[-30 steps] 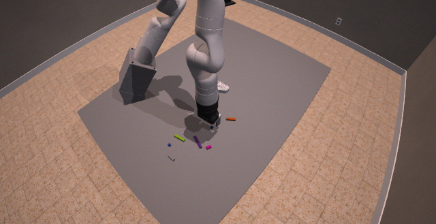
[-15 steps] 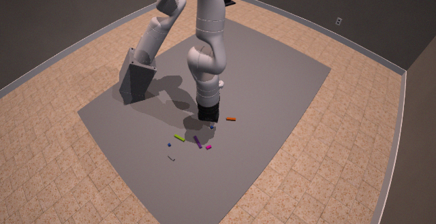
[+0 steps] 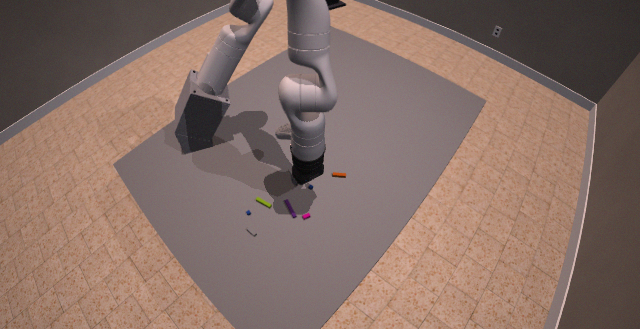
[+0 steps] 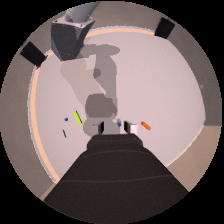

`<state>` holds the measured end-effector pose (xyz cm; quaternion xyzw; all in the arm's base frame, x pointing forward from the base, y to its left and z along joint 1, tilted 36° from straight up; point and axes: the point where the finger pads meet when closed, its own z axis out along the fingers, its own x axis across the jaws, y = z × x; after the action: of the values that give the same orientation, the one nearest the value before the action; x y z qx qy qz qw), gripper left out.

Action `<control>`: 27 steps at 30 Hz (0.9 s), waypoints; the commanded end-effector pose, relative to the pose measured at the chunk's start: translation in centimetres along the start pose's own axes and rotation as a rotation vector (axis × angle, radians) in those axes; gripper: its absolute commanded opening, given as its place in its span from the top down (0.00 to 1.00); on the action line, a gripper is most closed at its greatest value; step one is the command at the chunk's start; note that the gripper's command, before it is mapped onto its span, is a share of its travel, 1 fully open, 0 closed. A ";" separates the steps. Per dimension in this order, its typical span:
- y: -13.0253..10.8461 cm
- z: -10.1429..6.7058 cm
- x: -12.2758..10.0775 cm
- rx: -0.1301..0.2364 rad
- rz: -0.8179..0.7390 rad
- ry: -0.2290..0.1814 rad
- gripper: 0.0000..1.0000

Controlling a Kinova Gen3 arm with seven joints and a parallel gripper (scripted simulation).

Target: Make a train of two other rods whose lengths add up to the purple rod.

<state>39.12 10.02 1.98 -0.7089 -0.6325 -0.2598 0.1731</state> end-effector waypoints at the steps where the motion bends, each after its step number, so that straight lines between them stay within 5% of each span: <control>1: 0.5 -0.1 -0.5 -0.007 -0.105 0.007 0.00; 3: 0.5 -0.1 -0.5 -0.007 -0.105 0.007 0.00; 18: 4.0 -0.6 -2.8 -0.026 -0.915 -0.015 0.00; 27: 5.8 -1.0 -3.4 -0.038 -1.194 -0.034 0.00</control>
<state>44.06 6.27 1.23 -0.2485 -0.9177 -0.3095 -0.0184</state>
